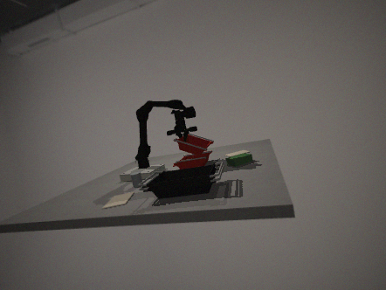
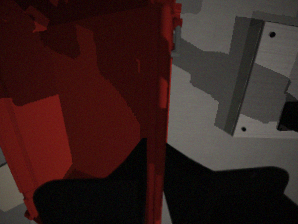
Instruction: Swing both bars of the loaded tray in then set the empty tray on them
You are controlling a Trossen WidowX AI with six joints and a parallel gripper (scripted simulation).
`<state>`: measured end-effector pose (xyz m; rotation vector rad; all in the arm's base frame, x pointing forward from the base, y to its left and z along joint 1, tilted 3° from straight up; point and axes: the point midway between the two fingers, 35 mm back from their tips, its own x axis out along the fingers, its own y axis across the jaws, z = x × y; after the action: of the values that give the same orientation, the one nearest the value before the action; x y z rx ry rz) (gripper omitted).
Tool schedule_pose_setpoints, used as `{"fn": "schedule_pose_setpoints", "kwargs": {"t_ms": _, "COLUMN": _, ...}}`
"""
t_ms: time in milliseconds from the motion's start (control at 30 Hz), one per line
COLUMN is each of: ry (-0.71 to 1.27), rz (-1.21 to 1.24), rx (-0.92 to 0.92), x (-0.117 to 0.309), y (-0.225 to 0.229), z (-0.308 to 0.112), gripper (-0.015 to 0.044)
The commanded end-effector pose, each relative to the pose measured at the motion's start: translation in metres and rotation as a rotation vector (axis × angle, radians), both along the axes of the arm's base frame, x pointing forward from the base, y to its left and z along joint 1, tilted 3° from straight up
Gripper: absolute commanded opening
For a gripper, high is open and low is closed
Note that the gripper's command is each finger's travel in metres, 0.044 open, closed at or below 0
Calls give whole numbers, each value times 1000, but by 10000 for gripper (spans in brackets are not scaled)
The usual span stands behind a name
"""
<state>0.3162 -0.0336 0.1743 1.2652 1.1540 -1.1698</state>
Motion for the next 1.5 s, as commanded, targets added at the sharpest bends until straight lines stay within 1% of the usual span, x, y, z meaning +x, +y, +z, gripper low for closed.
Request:
{"fn": "schedule_pose_setpoints", "kwargs": {"t_ms": 0, "ry": -17, "rz": -5, "rx": 1, "x": 1, "y": 0, "z": -3, "gripper": 0}}
{"fn": "schedule_pose_setpoints", "kwargs": {"t_ms": 333, "ry": -17, "rz": -5, "rx": 1, "x": 1, "y": 0, "z": -17, "gripper": 0}}
{"fn": "schedule_pose_setpoints", "kwargs": {"t_ms": 1467, "ry": -16, "rz": -5, "rx": 1, "x": -11, "y": 1, "z": -32, "gripper": 0}}
